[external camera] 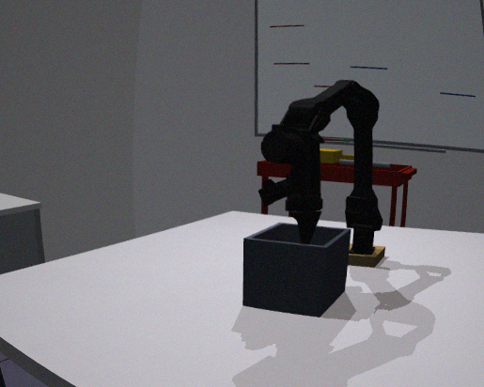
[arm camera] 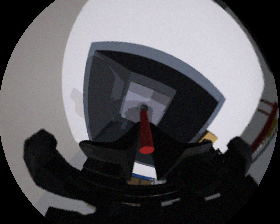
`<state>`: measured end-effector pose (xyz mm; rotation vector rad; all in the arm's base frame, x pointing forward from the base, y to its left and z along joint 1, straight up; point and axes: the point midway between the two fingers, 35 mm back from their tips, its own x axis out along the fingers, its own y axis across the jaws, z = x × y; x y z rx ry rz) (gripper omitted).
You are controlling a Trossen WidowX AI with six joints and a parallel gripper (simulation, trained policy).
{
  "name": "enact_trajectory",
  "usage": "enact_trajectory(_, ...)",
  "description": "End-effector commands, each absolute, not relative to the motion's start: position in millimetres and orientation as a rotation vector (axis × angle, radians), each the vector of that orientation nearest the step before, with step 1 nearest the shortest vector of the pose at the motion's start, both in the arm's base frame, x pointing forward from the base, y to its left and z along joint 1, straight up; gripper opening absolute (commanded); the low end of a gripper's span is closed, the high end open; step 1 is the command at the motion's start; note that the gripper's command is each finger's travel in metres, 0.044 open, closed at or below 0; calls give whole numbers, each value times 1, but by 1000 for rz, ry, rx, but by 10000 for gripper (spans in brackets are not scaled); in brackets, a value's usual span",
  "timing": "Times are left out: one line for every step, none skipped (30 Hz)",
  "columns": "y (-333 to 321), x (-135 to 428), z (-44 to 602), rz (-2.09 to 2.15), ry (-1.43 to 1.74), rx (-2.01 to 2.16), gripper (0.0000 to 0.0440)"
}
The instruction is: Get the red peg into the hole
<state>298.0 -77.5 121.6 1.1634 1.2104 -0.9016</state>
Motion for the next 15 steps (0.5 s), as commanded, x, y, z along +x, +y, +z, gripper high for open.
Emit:
enact_trajectory(-77, 300, 114, -889, 1228, 1158, 0)
enact_trajectory(-77, 301, 111, -885, 1233, 1155, 0)
enact_trajectory(-77, 302, 108, -881, 1237, 1151, 0)
enact_trajectory(-77, 303, 106, -876, 1240, 1148, 0)
enact_trajectory(-77, 304, 104, -872, 1243, 1145, 0)
enact_trajectory(-77, 305, 101, -869, 1246, 1142, 0)
enact_trajectory(-77, 306, 99, -865, 1249, 1138, 0)
enact_trajectory(-77, 306, 96, -864, 1253, 1134, 0)
enact_trajectory(-77, 306, 93, -864, 1256, 1130, 13)
enact_trajectory(-77, 305, 91, -866, 1264, 1125, 14)
enact_trajectory(-77, 304, 88, -868, 1272, 1121, 12)
enact_trajectory(-77, 304, 86, -866, 1275, 1116, 9)
enact_trajectory(-77, 306, 84, -863, 1275, 1111, 9)
enact_trajectory(-78, 307, 83, -861, 1274, 1106, 12)
enact_trajectory(-78, 307, 82, -856, 1276, 1104, 38)
